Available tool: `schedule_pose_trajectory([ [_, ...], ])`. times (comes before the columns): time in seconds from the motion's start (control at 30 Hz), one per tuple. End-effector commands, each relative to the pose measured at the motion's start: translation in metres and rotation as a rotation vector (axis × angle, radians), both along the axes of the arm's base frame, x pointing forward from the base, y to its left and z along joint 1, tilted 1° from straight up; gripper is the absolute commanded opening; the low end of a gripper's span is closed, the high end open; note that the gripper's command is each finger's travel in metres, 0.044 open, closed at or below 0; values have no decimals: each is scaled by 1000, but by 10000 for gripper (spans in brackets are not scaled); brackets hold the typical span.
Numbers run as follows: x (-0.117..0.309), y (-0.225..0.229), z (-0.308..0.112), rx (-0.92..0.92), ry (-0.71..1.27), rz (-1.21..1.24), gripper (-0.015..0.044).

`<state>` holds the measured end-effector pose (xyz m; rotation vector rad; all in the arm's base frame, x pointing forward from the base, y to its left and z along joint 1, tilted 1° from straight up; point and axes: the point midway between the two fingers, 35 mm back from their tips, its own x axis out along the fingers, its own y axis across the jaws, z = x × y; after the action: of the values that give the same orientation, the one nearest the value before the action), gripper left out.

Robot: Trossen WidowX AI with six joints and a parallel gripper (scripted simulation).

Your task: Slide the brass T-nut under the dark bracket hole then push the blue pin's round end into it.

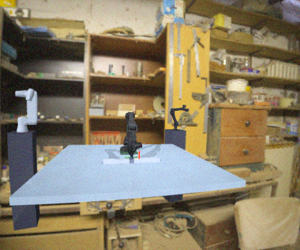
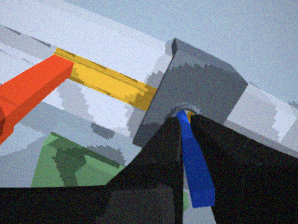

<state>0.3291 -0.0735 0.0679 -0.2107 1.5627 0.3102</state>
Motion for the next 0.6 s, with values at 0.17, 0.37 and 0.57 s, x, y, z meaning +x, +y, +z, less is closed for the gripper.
schedule_pose_trajectory([
  [0.17,1,-1,-1,3,32,-1,-150],
  [0.37,1,0,0,3,22,0,-150],
  [0.57,1,0,0,3,18,1,-150],
])
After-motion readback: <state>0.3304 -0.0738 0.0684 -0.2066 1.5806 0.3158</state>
